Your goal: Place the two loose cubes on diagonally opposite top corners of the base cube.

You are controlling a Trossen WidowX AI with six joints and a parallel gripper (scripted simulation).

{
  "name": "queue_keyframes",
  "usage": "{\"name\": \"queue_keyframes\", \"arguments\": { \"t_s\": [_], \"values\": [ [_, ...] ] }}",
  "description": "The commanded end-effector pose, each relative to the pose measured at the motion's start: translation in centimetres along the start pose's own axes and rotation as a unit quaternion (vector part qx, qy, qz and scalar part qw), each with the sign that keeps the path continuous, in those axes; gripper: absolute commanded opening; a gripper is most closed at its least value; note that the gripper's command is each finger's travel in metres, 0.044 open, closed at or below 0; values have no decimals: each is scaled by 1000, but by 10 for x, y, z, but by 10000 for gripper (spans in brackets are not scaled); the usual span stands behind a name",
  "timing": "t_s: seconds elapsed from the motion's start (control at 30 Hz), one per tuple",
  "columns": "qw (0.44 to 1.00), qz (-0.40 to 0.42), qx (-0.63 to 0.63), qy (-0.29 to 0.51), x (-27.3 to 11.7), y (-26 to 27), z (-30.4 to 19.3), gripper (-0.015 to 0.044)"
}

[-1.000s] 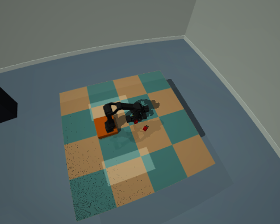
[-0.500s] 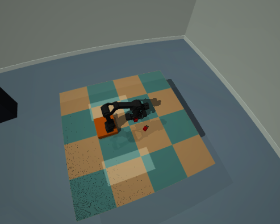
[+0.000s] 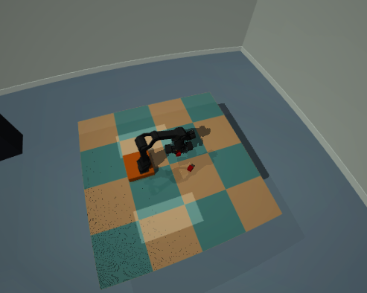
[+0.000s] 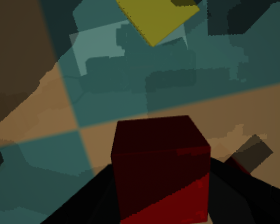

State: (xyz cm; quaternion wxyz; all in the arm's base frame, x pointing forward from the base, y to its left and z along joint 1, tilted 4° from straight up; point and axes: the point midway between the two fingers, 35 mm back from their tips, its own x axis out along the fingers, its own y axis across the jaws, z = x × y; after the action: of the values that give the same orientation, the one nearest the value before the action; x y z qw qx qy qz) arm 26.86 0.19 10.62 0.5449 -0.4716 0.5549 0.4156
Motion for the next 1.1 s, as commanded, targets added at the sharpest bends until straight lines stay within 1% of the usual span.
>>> {"name": "queue_keyframes", "arguments": {
  "t_s": [0.0, 0.87, 1.07],
  "values": [
    [1000, -4, 14, -2, 2, -6, 13, 105],
    [997, -4, 83, -5, 27, -15, 90, 105],
    [996, -4, 84, -5, 28, -14, 92, 105]
  ]
}}
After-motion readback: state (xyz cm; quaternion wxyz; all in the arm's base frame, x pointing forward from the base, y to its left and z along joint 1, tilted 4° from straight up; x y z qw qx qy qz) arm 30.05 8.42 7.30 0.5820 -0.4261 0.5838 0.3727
